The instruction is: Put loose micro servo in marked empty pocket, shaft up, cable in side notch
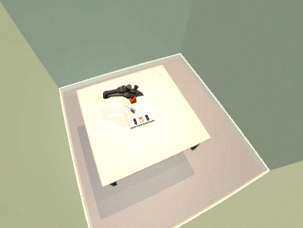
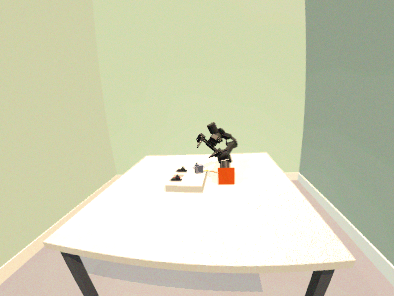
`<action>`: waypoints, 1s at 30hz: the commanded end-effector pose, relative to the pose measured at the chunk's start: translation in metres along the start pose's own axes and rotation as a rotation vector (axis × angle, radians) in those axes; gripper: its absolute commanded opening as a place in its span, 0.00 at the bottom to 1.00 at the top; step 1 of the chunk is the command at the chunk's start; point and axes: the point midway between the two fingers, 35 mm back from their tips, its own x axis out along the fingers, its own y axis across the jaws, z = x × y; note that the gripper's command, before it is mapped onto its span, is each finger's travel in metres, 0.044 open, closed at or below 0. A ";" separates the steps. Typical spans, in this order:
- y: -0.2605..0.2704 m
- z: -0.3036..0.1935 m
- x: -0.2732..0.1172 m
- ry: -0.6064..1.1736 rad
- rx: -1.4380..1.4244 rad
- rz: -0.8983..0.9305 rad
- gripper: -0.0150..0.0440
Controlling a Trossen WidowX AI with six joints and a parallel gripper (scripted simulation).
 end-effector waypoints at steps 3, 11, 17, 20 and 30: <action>-0.004 -0.018 0.000 0.120 0.154 0.047 1.00; -0.003 -0.043 -0.002 0.296 0.358 0.105 1.00; -0.003 -0.062 -0.006 0.437 0.507 0.134 1.00; -0.002 -0.071 -0.009 0.508 0.579 0.144 1.00; -0.002 -0.100 -0.022 0.759 0.813 0.153 1.00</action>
